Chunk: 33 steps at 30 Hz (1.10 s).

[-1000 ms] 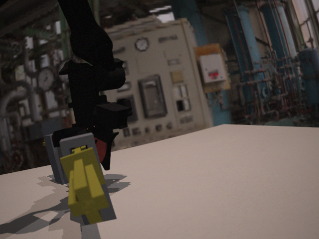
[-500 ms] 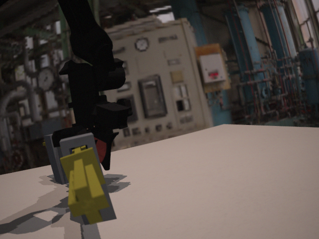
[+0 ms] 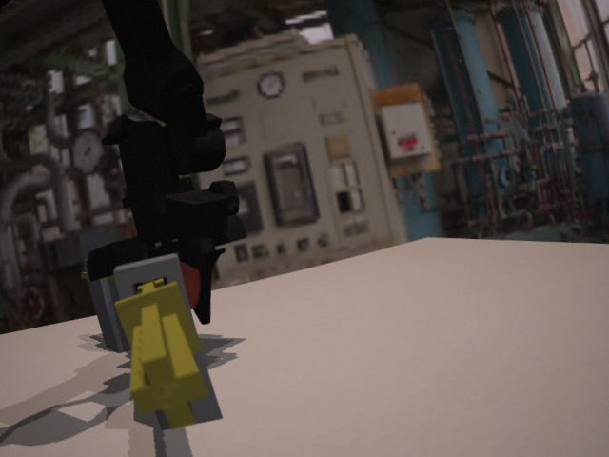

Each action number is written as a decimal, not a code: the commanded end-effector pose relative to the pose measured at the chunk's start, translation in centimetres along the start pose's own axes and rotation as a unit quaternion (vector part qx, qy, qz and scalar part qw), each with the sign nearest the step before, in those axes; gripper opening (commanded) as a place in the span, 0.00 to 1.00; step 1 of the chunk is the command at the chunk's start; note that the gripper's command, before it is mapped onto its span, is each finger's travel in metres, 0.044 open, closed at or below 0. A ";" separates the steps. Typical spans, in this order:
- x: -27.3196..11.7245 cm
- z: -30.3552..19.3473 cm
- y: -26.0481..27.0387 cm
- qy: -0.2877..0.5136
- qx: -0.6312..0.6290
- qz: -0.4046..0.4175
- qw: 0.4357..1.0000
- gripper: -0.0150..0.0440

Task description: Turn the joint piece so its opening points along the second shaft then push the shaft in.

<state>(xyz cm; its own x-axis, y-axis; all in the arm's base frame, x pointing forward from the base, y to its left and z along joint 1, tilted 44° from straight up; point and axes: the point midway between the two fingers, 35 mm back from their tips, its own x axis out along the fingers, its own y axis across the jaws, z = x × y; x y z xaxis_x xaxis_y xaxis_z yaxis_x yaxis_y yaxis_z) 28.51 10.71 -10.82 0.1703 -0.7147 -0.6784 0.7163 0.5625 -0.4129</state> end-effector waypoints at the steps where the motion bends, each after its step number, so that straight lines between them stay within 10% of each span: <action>1: -0.2 0.1 -0.3 -0.020 0.032 -0.004 0.999 0.25; 33: -0.4 0.2 -0.9 -0.056 0.091 -0.015 0.994 0.25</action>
<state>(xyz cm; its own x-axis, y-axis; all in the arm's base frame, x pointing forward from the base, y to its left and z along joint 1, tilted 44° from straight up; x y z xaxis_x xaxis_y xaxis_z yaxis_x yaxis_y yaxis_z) 27.92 10.44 -10.06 0.2128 -0.7766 -0.5929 0.8299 0.4640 -0.3099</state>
